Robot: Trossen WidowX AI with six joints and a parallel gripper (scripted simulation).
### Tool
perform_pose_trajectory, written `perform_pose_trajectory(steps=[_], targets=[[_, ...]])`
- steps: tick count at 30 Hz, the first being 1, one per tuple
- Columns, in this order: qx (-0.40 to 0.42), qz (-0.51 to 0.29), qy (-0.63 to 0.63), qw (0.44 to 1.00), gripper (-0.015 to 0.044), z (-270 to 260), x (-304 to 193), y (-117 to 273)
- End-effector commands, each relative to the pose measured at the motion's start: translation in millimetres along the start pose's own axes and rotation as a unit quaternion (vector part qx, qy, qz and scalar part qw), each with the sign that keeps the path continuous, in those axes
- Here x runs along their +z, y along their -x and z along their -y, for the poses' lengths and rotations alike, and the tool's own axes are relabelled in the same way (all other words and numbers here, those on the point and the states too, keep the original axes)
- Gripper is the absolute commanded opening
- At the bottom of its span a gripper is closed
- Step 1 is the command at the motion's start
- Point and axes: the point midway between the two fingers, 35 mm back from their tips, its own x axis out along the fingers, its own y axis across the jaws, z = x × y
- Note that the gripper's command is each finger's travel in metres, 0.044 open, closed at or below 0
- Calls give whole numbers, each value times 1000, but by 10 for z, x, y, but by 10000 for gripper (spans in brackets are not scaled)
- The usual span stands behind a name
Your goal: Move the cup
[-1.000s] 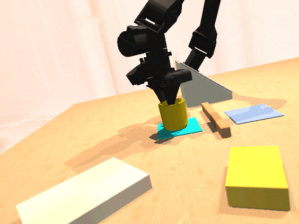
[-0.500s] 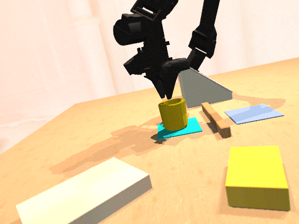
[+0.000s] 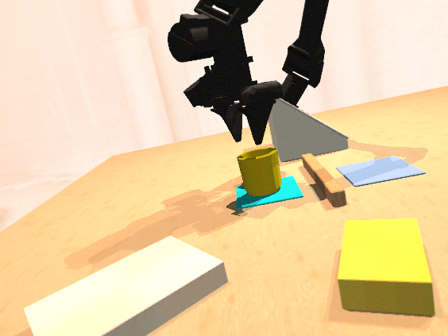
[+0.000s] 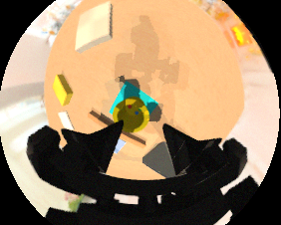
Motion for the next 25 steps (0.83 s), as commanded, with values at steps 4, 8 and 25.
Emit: perform_pose_trajectory(steps=[4, 8, 25], targets=[[-1, 1, 0, 1000, 440, -4, 12, 142], [-2, 1, 1, 1000, 440, -7, 16, 330], [0, 3, -1, 1000, 440, -11, 26, 598]])
